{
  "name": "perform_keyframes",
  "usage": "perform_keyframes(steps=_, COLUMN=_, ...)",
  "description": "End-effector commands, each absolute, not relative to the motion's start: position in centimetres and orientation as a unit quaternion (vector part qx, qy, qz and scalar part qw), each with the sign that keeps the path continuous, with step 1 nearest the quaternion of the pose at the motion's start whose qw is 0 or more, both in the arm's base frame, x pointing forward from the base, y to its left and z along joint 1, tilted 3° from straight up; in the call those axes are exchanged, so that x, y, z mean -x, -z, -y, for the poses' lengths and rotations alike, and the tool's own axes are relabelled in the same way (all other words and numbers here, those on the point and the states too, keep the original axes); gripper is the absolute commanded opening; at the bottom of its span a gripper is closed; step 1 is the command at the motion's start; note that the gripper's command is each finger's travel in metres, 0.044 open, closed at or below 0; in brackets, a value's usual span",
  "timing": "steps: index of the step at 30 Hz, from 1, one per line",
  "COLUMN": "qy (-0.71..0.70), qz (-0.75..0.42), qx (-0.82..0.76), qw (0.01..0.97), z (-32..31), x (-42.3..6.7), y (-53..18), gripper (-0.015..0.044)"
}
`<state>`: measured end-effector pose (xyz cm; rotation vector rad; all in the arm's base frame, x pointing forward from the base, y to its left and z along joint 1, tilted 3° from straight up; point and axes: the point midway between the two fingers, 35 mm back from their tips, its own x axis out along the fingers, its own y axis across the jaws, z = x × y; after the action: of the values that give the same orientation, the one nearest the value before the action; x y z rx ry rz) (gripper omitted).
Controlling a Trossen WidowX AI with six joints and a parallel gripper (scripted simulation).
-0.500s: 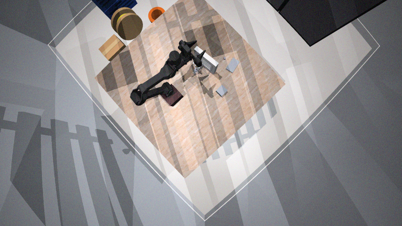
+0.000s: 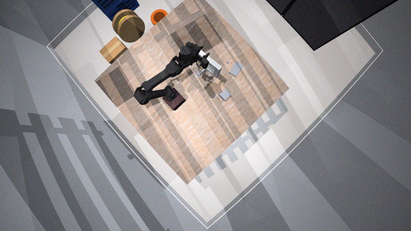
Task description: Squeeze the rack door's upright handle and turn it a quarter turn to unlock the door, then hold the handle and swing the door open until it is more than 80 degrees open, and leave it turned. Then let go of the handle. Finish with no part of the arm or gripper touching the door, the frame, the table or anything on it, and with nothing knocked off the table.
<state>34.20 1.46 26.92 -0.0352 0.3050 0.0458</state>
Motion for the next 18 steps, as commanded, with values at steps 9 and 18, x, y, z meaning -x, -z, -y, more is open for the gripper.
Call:
perform_keyframes(steps=9, qy=-0.044, qz=-0.319, qx=0.03, qw=0.946, z=-2.5, x=-35.5, y=-22.8, gripper=0.0283)
perform_keyframes(steps=18, qy=-0.057, qz=-0.439, qx=0.037, qw=0.896, z=-3.1, x=-35.3, y=-20.0, gripper=0.0283)
